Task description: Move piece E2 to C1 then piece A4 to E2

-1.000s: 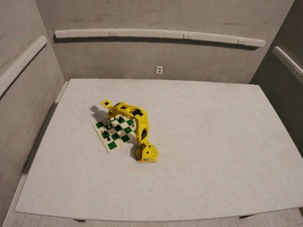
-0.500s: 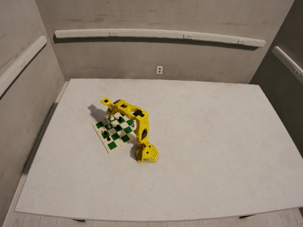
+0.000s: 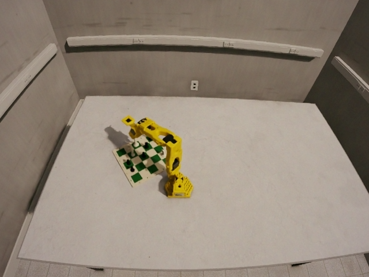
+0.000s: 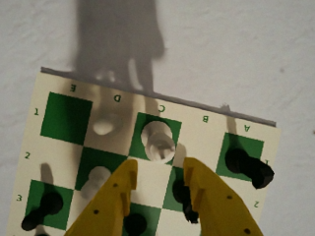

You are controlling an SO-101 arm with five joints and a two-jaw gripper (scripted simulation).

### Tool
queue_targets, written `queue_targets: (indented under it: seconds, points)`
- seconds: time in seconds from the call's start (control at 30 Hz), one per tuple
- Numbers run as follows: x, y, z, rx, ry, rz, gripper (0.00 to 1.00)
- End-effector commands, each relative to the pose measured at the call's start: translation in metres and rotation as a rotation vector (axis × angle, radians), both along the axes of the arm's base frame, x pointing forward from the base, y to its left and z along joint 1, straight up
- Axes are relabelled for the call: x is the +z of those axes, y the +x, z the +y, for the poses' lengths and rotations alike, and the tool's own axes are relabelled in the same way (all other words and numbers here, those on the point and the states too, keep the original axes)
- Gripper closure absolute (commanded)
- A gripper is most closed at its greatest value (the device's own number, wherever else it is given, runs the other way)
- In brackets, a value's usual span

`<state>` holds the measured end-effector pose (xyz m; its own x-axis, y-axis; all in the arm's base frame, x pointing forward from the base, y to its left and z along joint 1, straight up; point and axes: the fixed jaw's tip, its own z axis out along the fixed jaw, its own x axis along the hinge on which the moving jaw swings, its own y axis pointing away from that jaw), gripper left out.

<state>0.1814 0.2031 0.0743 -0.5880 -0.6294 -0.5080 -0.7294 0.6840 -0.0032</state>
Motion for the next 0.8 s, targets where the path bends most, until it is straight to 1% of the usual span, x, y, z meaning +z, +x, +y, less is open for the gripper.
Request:
queue_targets:
  seconds: [0.0,0.3,0.37,0.43,0.53,0.67,0.77]
  points:
    - [0.008,-0.001,0.002,-0.001,0.019,-0.009,0.88]
    - [0.009,-0.001,0.001,-0.004,0.017,-0.008,0.88]
    - [0.011,-0.001,-0.006,-0.021,0.008,0.002,0.88]
    - [0.014,-0.002,-0.02,-0.058,-0.012,0.022,0.88]
    - [0.021,-0.009,-0.054,-0.143,-0.057,0.071,0.87]
    - [0.025,-0.029,-0.098,-0.267,-0.114,0.151,0.87]
    - [0.026,-0.041,-0.118,-0.328,-0.14,0.193,0.87]
